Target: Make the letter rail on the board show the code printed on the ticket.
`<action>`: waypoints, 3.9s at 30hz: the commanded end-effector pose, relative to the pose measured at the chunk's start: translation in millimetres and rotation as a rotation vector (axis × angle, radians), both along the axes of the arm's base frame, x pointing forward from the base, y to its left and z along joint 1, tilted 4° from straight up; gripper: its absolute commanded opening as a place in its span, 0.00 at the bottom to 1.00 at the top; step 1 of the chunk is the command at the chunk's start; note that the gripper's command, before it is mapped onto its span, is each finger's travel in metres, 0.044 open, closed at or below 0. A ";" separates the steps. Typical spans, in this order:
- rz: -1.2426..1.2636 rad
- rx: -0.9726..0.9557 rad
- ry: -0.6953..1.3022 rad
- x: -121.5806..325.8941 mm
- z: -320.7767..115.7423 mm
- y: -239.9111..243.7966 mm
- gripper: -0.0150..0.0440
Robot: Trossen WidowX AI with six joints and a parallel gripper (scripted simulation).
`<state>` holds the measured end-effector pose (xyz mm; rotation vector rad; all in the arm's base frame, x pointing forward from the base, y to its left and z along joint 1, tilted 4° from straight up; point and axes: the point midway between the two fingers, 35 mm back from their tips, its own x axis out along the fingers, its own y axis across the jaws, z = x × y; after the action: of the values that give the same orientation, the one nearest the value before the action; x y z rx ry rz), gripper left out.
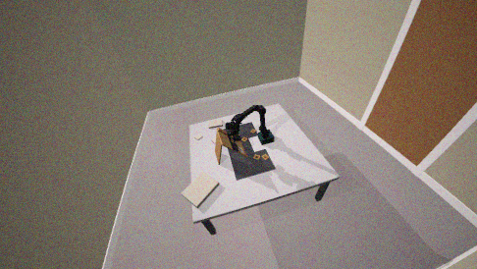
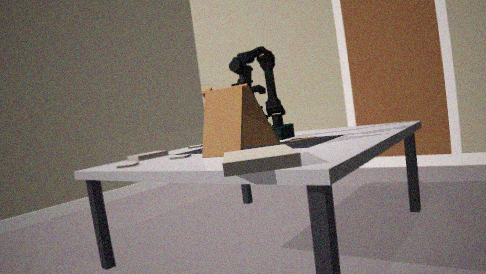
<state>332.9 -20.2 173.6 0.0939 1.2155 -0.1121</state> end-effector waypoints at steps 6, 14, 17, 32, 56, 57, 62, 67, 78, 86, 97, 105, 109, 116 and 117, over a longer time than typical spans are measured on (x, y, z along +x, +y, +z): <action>-0.006 -0.002 0.049 0.0 -1.4 1.3 0.25; -0.006 -0.002 0.048 3.1 -3.8 0.4 0.25; -0.006 -0.002 0.048 4.2 -4.8 0.2 0.25; -0.006 -0.002 0.048 10.1 -9.3 -0.7 0.25; -0.006 -0.002 0.047 19.8 -15.9 -2.1 0.25; -0.006 -0.002 0.047 20.3 -16.1 -2.2 0.25; -0.006 -0.002 0.047 22.3 -17.5 -2.4 0.25; -0.006 -0.002 0.046 24.3 -18.9 -2.7 0.25; -0.006 -0.003 0.046 23.5 -16.8 -4.5 0.25; -0.006 -0.003 0.047 22.9 -16.6 -7.1 0.25; -0.006 -0.003 0.047 22.2 -16.6 -10.7 0.25; -0.006 -0.004 0.047 21.8 -16.8 -13.3 0.25; -0.006 -0.004 0.047 21.6 -16.9 -14.7 0.25; -0.006 -0.004 0.047 21.4 -16.9 -17.0 0.25; -0.006 -0.004 0.047 21.3 -16.9 -17.3 0.25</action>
<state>354.7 -35.6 156.7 0.0946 1.2616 -0.1206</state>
